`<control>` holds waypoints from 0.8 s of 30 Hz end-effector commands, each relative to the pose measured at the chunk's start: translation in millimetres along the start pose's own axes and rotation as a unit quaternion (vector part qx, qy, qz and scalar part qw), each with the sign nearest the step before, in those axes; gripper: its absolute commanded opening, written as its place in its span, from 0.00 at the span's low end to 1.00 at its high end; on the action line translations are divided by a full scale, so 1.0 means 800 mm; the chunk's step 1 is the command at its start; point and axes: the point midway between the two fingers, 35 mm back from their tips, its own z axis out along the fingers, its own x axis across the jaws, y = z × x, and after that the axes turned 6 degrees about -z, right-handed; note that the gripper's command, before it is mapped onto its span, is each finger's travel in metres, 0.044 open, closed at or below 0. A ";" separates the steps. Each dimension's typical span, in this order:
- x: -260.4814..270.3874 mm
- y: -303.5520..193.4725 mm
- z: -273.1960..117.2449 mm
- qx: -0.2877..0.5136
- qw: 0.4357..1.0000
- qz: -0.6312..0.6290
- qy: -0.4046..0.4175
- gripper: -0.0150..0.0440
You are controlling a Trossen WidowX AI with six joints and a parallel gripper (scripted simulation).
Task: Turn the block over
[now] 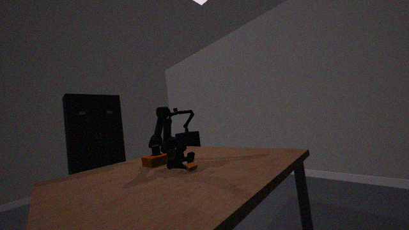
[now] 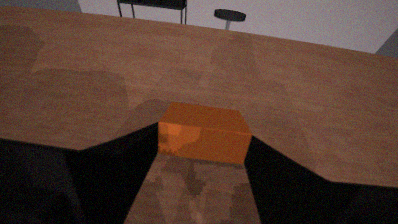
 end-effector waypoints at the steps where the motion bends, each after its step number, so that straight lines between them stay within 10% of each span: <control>1: 0.000 0.002 -0.001 -0.006 1.000 0.001 0.001 0.25; 11: 0.000 0.002 -0.001 -0.006 1.000 0.001 0.001 0.25; 24: 0.000 0.002 -0.001 -0.006 1.000 0.001 0.001 0.83</control>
